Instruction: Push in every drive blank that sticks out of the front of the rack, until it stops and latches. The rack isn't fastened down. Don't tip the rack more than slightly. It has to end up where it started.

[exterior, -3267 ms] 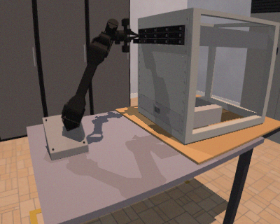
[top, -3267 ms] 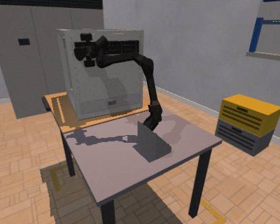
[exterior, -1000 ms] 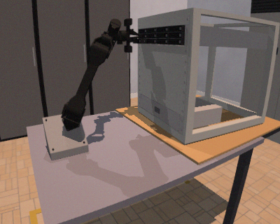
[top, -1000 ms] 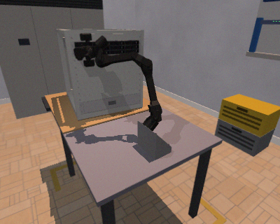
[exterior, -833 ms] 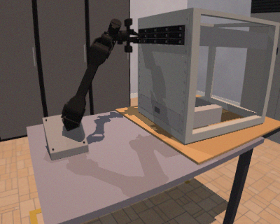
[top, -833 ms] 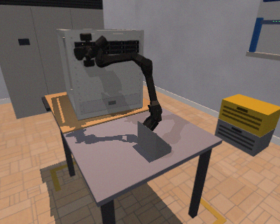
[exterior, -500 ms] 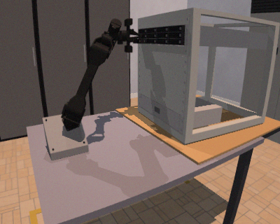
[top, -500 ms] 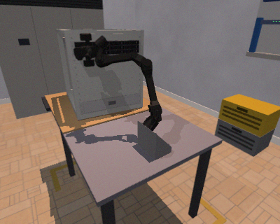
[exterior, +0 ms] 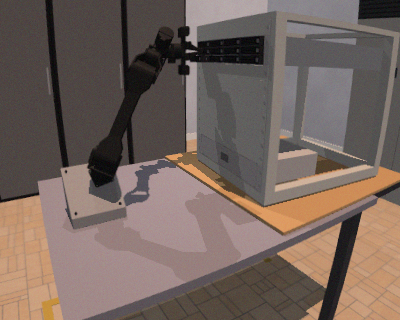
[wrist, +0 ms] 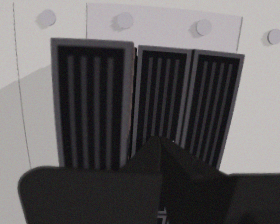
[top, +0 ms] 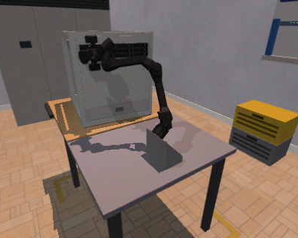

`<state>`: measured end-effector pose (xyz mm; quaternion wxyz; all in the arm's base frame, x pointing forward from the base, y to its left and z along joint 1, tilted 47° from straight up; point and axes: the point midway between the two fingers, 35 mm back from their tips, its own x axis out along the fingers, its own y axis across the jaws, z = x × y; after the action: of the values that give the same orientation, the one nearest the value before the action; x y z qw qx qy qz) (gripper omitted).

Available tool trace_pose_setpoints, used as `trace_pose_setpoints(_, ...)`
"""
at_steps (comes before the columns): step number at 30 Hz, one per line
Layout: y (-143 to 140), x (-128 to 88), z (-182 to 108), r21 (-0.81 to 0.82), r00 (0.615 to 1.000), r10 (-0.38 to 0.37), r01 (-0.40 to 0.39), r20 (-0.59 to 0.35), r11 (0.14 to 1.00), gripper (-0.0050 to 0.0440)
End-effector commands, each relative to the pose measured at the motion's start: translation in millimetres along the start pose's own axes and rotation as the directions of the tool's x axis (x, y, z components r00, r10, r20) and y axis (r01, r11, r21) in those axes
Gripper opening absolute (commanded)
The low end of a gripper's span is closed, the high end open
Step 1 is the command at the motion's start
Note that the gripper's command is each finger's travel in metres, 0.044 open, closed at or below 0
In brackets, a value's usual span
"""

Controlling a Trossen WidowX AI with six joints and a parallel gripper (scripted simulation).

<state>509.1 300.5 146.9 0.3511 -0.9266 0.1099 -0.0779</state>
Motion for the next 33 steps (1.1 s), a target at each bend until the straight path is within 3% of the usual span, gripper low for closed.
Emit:
trace_pose_setpoints(1,-7.1,3.0,-4.8,0.021,1.000,-0.009,0.009,-0.009,1.000,-0.0050)
trace_pose_setpoints(27,-6.6,5.9,-5.6,0.021,1.000,-0.009,0.009,-0.009,1.000,-0.0050)
trace_pose_setpoints(33,-6.1,-15.0,-5.8,0.021,1.000,-0.009,0.009,-0.009,1.000,-0.0050)
